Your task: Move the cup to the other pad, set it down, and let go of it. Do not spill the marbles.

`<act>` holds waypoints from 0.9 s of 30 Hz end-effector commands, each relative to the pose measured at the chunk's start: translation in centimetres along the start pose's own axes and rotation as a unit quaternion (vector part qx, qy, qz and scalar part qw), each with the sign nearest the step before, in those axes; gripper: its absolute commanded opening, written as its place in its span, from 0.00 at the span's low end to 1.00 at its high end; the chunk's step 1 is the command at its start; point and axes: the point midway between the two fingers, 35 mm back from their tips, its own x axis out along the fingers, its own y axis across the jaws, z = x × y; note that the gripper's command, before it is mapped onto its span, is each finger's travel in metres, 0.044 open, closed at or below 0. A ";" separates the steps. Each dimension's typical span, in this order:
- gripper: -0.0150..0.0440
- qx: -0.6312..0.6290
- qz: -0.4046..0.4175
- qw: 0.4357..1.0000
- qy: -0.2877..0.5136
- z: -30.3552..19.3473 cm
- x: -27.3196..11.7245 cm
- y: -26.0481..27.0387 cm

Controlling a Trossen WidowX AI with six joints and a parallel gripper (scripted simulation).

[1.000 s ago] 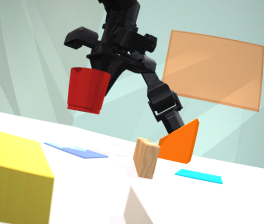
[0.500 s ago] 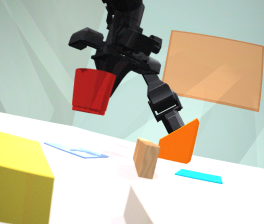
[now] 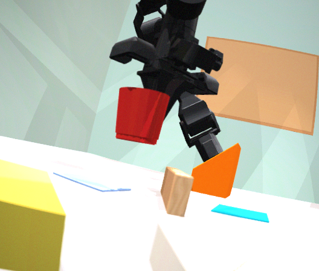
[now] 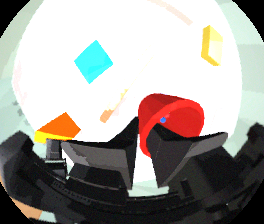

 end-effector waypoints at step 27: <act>0.25 0.001 0.004 1.000 -0.002 5.4 -0.3 6.8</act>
